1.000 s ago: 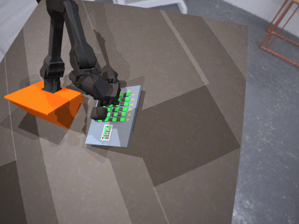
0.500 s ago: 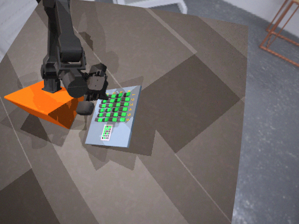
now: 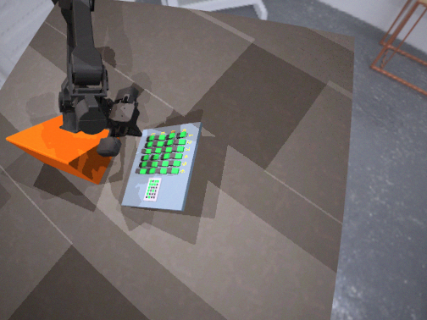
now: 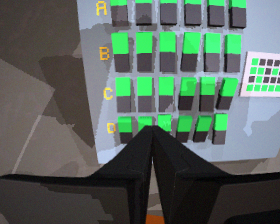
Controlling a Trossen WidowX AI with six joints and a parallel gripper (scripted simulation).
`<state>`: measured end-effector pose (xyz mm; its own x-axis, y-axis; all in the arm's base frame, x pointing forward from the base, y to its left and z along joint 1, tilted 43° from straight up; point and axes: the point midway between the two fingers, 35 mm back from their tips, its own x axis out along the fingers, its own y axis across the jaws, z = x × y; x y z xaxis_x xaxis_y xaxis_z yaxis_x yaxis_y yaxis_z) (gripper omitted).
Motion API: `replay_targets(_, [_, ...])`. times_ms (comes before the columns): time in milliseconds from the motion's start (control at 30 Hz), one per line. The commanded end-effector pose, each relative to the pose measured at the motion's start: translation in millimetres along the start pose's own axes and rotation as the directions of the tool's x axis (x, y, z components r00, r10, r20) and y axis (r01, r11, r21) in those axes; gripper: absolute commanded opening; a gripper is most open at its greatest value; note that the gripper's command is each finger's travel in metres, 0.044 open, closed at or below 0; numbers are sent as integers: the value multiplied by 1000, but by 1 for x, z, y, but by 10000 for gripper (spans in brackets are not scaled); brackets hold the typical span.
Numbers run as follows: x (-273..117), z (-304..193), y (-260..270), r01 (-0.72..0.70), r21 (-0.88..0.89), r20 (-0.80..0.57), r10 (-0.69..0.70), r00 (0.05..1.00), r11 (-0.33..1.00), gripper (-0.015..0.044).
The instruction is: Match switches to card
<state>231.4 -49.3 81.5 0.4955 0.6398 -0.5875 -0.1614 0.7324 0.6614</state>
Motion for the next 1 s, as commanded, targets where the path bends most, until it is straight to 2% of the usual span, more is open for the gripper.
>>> replay_targets(0, [20, -4, 2, 1, -4, 15, -1, 1000, 1000, 0])
replay_targets(333, [41, -4, 4, -5, -5, 27, 5, 1000, 1000, 0])
replay_targets(967, [56, -4, 4, -4, -5, 27, 5, 1000, 1000, 0])
